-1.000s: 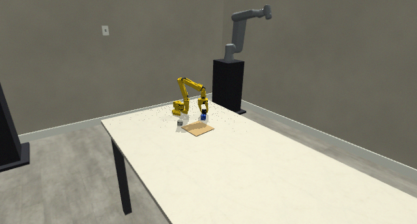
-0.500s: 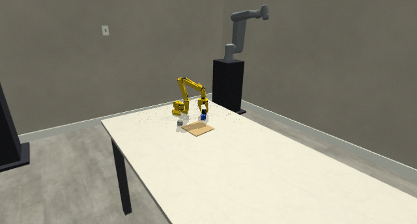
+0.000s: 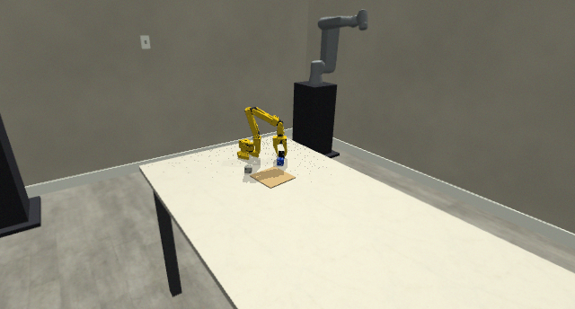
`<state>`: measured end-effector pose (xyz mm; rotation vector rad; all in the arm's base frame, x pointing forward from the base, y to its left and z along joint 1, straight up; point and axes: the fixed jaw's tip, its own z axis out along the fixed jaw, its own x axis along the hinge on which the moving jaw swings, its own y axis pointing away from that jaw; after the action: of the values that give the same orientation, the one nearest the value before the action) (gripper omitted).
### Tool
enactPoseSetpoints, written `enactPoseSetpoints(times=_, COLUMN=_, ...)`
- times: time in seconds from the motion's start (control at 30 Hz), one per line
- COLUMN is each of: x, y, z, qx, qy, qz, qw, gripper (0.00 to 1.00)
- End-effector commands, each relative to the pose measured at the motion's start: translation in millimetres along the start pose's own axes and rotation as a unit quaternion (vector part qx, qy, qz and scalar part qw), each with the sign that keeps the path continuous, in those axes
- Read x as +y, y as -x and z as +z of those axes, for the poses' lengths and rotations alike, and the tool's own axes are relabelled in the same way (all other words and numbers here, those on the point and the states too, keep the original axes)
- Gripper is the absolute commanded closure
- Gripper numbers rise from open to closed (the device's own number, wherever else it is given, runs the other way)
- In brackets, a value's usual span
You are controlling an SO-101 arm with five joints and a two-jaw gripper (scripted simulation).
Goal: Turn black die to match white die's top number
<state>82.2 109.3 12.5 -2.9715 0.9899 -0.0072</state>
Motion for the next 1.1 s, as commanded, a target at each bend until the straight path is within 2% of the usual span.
enactPoseSetpoints(times=0.0, x=-10.2, y=1.1, z=-6.4, qx=-0.001, qy=-0.031, qz=0.0, qw=1.0, gripper=0.83)
enactPoseSetpoints(times=0.37, x=-10.2, y=1.1, z=-6.4, qx=-0.001, qy=-0.031, qz=0.0, qw=1.0, gripper=0.81)
enactPoseSetpoints(times=1.07, x=-10.2, y=1.1, z=-6.4, qx=-0.001, qy=-0.031, qz=0.0, qw=1.0, gripper=0.65)
